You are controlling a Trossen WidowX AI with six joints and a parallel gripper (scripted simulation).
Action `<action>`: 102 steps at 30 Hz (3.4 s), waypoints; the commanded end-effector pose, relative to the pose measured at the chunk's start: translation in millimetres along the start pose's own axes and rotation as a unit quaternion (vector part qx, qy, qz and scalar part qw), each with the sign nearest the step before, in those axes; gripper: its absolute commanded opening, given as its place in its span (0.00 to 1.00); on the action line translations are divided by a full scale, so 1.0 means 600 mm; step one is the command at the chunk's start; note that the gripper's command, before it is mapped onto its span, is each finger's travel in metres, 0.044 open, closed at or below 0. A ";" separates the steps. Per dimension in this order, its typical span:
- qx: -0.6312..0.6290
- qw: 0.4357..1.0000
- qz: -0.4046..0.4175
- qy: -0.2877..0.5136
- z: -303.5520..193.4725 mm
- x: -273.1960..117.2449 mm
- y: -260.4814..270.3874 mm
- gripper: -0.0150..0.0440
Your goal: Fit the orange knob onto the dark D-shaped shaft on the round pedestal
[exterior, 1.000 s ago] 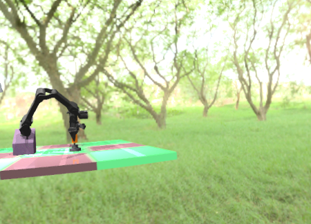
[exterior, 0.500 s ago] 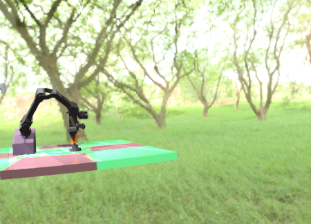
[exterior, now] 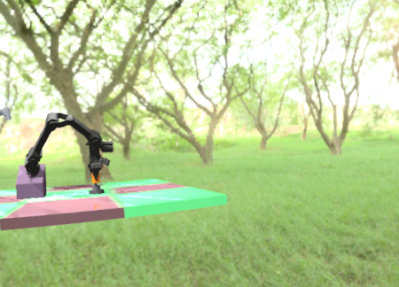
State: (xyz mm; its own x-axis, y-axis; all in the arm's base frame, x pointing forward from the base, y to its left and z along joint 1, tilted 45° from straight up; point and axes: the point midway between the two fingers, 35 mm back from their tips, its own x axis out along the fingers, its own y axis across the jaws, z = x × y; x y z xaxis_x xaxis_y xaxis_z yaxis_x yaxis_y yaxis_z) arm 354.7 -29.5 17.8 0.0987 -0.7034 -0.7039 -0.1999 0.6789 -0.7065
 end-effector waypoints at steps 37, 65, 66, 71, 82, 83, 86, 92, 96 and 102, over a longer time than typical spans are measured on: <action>-0.003 1.000 0.000 -0.002 0.000 0.002 0.000 0.25; -0.108 0.994 0.000 -0.002 -0.001 -0.002 0.003 0.25; -0.108 0.994 0.000 -0.002 -0.001 -0.002 0.003 0.25; -0.108 0.994 0.000 -0.002 0.000 0.000 0.000 0.25; -0.108 0.994 0.000 -0.002 -0.001 0.004 0.001 0.25; -0.112 0.994 0.000 -0.002 -0.001 0.004 0.001 0.25; -0.116 0.993 0.000 -0.002 -0.001 0.005 0.001 0.25; -0.116 0.993 0.000 -0.002 -0.001 0.005 0.001 0.25; -0.116 0.993 0.000 -0.002 -0.001 0.005 0.001 0.25; -0.116 0.993 0.000 -0.002 -0.001 0.005 0.001 0.25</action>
State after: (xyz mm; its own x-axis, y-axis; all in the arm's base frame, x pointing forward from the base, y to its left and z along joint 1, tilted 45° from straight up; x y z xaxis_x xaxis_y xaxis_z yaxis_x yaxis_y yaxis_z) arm 354.1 -31.1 15.8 0.1020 -0.7041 -0.7027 -0.4167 0.6112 -0.6729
